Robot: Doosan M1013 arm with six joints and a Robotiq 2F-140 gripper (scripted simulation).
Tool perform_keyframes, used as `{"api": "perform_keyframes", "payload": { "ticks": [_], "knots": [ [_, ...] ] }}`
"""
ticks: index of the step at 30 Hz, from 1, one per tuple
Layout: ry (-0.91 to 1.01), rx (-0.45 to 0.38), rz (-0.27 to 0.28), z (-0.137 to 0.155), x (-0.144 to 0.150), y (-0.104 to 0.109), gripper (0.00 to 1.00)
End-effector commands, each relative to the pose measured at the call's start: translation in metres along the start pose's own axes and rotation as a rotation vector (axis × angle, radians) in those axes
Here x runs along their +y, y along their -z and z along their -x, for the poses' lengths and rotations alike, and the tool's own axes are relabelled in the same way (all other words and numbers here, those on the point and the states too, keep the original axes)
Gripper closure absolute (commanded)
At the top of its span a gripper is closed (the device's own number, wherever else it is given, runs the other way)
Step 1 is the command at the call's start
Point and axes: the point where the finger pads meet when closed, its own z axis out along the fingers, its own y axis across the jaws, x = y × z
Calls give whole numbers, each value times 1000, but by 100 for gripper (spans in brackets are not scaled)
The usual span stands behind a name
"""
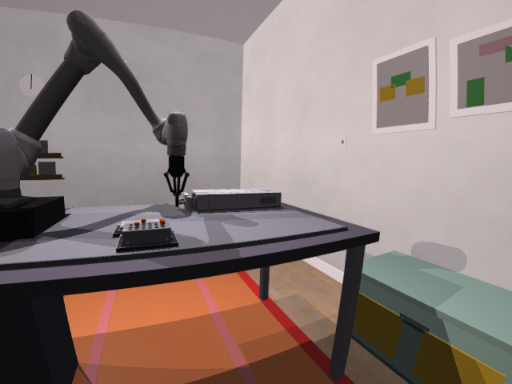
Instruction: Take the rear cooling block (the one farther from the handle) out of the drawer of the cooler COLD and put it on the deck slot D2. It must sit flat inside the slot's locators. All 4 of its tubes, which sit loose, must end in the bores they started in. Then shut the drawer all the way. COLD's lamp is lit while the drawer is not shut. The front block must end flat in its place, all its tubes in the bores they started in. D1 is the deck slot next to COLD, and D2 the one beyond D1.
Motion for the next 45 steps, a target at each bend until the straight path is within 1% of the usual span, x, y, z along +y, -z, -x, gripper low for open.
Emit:
{"api": "perform_keyframes", "payload": {
  "ticks": [1, 45],
  "knots": [
    [0, 1, 1, 0, 1, 1, 90],
    [0, 1, 1, 0, 14, 1, 90]
  ]
}}
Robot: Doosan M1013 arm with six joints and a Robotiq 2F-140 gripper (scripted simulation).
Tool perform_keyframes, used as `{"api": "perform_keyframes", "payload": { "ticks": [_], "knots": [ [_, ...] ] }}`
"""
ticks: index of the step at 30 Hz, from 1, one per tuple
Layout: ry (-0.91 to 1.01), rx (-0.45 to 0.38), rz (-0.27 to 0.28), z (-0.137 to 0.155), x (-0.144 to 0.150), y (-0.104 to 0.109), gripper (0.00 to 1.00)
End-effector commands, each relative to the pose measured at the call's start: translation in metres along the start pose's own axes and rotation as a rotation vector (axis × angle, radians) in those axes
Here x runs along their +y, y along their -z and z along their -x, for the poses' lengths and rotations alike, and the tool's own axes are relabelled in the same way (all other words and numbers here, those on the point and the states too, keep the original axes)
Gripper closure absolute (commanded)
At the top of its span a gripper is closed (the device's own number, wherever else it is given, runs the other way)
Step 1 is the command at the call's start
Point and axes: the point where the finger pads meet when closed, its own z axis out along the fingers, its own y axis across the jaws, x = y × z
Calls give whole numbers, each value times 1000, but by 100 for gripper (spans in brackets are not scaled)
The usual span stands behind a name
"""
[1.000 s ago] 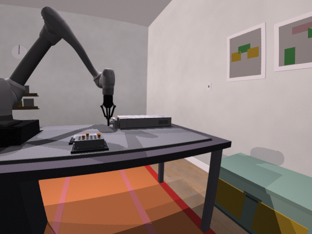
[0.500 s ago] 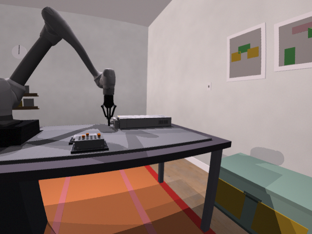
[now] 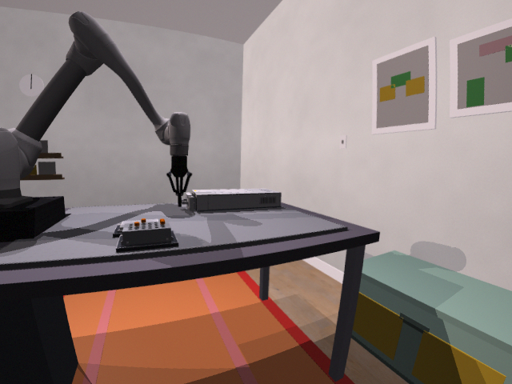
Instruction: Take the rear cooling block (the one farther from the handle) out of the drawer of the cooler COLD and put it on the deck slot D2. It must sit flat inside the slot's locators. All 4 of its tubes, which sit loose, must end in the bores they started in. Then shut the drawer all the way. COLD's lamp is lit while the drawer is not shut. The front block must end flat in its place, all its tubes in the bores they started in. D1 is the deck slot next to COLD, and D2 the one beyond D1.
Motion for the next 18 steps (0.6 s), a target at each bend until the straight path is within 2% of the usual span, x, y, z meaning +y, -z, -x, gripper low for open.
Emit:
{"api": "perform_keyframes", "payload": {
  "ticks": [1, 18],
  "knots": [
    [0, 1, 1, 0, 1, 1, 90],
    [0, 1, 1, 0, 6, 1, 90]
  ]
}}
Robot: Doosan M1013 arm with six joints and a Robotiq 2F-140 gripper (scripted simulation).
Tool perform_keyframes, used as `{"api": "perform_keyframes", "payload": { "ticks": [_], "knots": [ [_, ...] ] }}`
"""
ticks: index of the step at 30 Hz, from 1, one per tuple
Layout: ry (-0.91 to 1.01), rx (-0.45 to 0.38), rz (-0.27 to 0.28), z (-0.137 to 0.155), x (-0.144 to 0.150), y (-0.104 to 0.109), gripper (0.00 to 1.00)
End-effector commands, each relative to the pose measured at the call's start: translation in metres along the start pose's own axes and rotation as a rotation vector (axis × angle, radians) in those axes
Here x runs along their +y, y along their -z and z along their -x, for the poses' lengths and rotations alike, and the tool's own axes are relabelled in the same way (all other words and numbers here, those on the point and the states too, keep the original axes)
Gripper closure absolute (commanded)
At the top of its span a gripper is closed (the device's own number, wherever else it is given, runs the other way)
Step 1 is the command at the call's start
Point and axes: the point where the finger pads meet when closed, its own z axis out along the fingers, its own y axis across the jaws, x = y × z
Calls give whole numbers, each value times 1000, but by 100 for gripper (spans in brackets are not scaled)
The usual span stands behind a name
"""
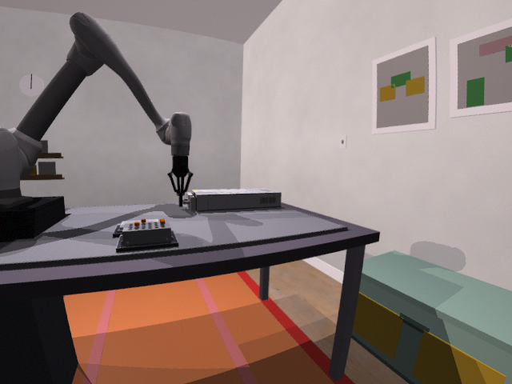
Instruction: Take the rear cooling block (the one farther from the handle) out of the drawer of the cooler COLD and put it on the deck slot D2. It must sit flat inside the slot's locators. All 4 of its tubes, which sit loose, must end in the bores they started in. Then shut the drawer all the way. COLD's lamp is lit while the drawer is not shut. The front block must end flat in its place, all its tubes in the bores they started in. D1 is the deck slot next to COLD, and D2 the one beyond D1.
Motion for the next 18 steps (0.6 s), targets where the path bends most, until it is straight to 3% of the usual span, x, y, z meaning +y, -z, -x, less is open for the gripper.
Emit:
{"api": "perform_keyframes", "payload": {
  "ticks": [1, 18],
  "knots": [
    [0, 1, 1, 0, 1, 1, 90],
    [0, 1, 1, 0, 6, 1, 90]
  ]
}}
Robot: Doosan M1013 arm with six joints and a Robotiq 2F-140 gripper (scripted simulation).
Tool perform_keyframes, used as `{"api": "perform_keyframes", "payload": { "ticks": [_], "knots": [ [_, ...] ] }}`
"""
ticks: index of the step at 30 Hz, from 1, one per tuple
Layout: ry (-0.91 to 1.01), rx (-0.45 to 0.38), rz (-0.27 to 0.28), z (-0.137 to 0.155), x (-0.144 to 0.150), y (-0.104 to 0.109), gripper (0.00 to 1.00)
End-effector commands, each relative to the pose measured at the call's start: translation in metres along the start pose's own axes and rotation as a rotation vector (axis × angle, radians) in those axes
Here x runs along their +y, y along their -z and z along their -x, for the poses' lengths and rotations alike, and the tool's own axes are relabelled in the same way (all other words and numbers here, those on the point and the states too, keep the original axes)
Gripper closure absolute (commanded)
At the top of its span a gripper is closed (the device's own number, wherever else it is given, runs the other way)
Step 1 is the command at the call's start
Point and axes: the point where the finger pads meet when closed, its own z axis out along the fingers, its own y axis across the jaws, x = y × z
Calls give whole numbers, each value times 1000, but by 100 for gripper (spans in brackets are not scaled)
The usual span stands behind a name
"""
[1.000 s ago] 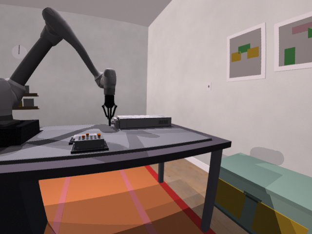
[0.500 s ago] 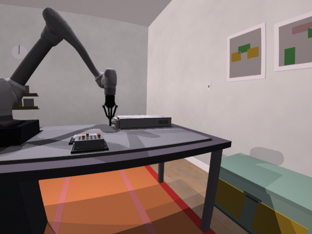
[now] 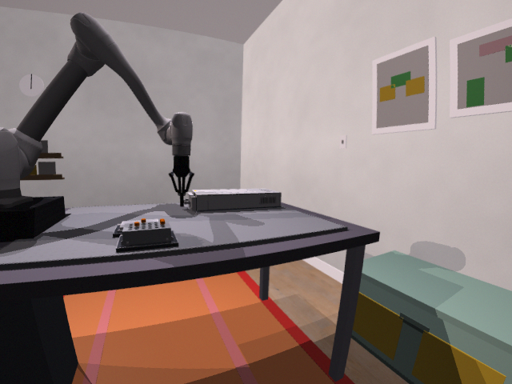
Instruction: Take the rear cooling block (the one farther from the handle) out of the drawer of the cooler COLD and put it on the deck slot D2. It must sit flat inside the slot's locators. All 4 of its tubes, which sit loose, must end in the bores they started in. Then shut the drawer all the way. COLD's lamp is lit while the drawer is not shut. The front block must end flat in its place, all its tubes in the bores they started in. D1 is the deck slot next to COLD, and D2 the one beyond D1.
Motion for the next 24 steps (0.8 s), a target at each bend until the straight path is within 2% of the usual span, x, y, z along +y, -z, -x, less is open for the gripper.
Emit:
{"api": "perform_keyframes", "payload": {
  "ticks": [1, 24],
  "knots": [
    [0, 1, 1, 0, 1, 1, 90],
    [0, 1, 1, 0, 4, 1, 90]
  ]
}}
